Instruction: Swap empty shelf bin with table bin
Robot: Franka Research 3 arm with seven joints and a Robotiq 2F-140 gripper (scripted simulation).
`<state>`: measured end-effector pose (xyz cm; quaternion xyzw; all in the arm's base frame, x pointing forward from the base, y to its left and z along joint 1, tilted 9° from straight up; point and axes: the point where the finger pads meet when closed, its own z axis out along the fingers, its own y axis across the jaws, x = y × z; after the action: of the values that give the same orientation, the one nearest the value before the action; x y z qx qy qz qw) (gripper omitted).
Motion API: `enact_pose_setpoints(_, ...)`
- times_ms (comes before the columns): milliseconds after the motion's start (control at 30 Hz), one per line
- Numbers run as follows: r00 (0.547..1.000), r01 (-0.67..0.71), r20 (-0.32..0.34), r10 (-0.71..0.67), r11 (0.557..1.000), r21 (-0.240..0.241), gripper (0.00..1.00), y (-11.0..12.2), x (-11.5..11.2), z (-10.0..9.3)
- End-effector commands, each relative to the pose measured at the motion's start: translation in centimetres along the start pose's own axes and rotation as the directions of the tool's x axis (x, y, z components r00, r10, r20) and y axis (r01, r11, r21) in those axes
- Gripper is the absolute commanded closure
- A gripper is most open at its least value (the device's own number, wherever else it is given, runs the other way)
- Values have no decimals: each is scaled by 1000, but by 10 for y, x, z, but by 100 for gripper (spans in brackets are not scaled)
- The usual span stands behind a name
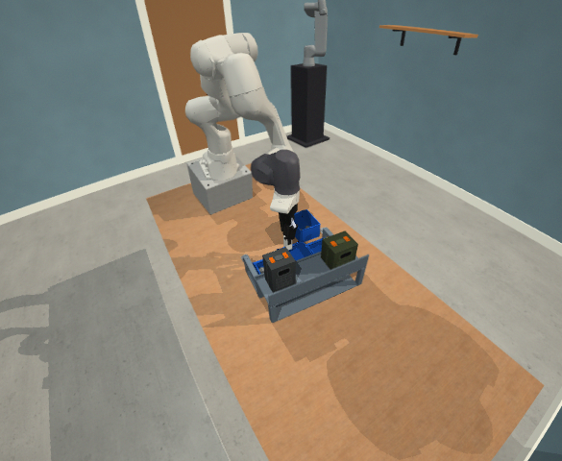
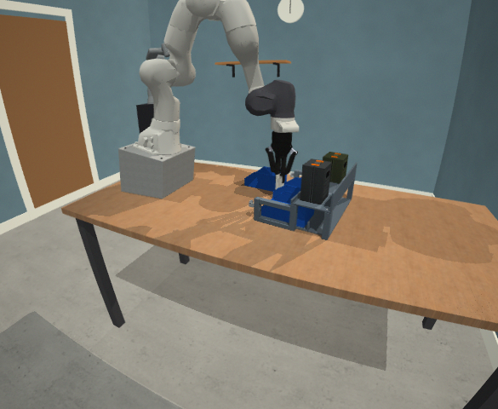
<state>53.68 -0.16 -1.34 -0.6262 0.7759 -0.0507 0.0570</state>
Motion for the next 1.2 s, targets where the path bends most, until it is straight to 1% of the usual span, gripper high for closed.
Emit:
enact_pose_setpoints(0,1000,0,2,0,1000,7,100,1,0,-1)
enact_pose_setpoints(400,1000,0,2,0,1000,7,100,19,0,-1)
enact_pose_setpoints(833,1000,0,2,0,1000,7,100,53,0,-1)
enact_pose_setpoints(900,1000,0,2,0,1000,7,100,53,0,-1)
enact_pose_setpoints(1167,1000,0,2,0,1000,7,100,78,-1,-1)
